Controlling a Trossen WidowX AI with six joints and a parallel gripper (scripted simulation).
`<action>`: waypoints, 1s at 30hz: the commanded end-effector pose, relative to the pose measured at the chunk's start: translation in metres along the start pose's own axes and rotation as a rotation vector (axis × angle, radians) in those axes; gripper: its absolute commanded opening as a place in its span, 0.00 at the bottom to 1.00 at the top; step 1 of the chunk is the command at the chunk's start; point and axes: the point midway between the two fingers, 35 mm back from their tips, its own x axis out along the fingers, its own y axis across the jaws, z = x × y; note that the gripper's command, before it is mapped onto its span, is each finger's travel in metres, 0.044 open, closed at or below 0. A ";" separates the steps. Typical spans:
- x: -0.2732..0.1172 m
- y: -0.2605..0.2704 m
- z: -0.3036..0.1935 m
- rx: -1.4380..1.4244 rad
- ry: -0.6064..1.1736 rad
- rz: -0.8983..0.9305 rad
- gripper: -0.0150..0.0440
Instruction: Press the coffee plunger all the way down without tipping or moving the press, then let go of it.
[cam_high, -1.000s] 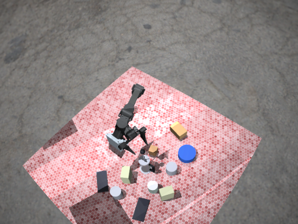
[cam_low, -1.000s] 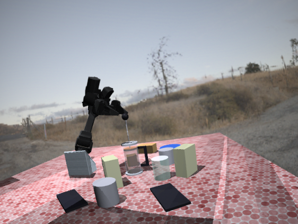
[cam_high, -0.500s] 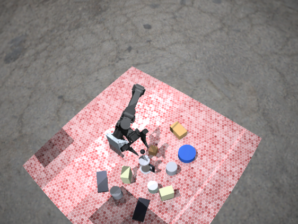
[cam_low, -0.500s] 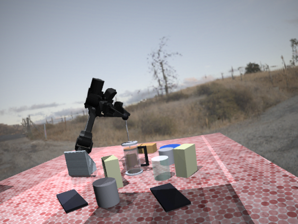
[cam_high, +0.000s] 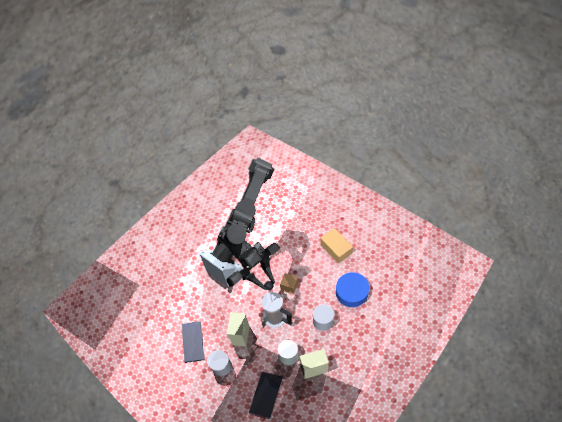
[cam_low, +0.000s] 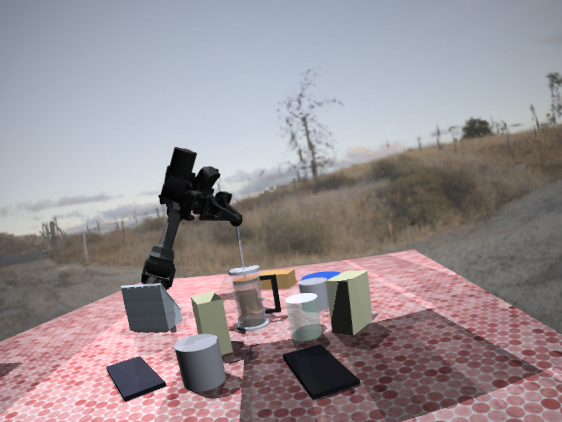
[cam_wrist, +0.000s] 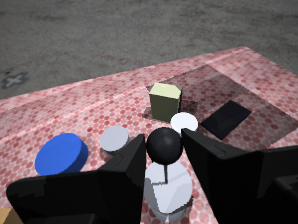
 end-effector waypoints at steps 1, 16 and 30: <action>0.001 0.000 -0.001 0.008 0.002 0.000 0.46; 0.014 -0.003 -0.018 0.007 0.005 -0.003 0.46; 0.028 -0.005 -0.037 0.006 0.007 -0.004 0.46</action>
